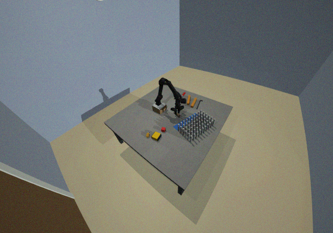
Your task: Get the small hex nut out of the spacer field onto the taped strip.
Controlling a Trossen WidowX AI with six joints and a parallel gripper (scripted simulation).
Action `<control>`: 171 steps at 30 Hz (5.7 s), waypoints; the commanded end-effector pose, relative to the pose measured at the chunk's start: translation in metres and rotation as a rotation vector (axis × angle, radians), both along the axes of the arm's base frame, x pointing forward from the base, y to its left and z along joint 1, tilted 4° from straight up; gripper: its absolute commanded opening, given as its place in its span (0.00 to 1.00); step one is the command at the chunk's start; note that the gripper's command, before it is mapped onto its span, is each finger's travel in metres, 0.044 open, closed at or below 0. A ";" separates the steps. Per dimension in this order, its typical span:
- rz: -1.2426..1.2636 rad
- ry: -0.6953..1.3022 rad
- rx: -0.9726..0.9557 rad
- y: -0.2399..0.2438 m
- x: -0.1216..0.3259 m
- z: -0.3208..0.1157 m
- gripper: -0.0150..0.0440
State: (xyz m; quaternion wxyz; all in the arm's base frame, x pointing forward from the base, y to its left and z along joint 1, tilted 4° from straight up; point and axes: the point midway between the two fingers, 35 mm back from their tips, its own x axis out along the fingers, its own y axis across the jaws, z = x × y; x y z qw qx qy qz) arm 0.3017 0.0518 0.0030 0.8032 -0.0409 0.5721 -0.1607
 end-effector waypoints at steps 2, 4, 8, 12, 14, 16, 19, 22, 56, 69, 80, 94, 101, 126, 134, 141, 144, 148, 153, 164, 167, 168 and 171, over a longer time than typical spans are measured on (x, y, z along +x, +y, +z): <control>0.002 -0.005 0.002 0.000 0.005 0.001 0.25; 0.002 -0.005 0.001 0.000 0.007 0.001 0.25; 0.002 -0.005 0.001 -0.001 0.010 0.002 0.25; 0.002 -0.005 0.001 -0.001 0.012 0.002 0.25; 0.002 -0.005 0.001 -0.002 0.014 0.002 0.25; 0.002 -0.006 0.001 -0.002 0.015 0.002 0.25; 0.002 -0.006 0.001 -0.002 0.017 0.002 0.25; 0.002 -0.006 0.001 -0.003 0.019 0.003 0.25; 0.003 -0.008 0.001 -0.007 0.042 0.005 0.25; 0.003 -0.009 0.001 -0.009 0.050 0.006 0.25; 0.003 -0.010 0.001 -0.010 0.057 0.006 0.25; 0.003 -0.011 0.001 -0.012 0.065 0.007 0.25; 0.003 -0.011 0.000 -0.013 0.070 0.008 0.25; 0.003 -0.013 0.000 -0.017 0.084 0.009 0.25; 0.003 -0.013 0.000 -0.018 0.089 0.010 0.25; 0.003 -0.014 0.000 -0.018 0.091 0.008 0.25; 0.003 -0.014 0.000 -0.018 0.091 0.006 0.25; 0.003 -0.014 0.000 -0.018 0.092 0.002 0.25; 0.003 -0.014 0.000 -0.018 0.092 -0.003 0.25; 0.003 -0.014 0.000 -0.018 0.092 -0.009 0.25; 0.003 -0.014 0.000 -0.017 0.091 -0.009 0.25; 0.003 -0.014 0.000 -0.017 0.090 -0.009 0.25; 0.003 -0.014 0.000 -0.017 0.088 -0.009 0.25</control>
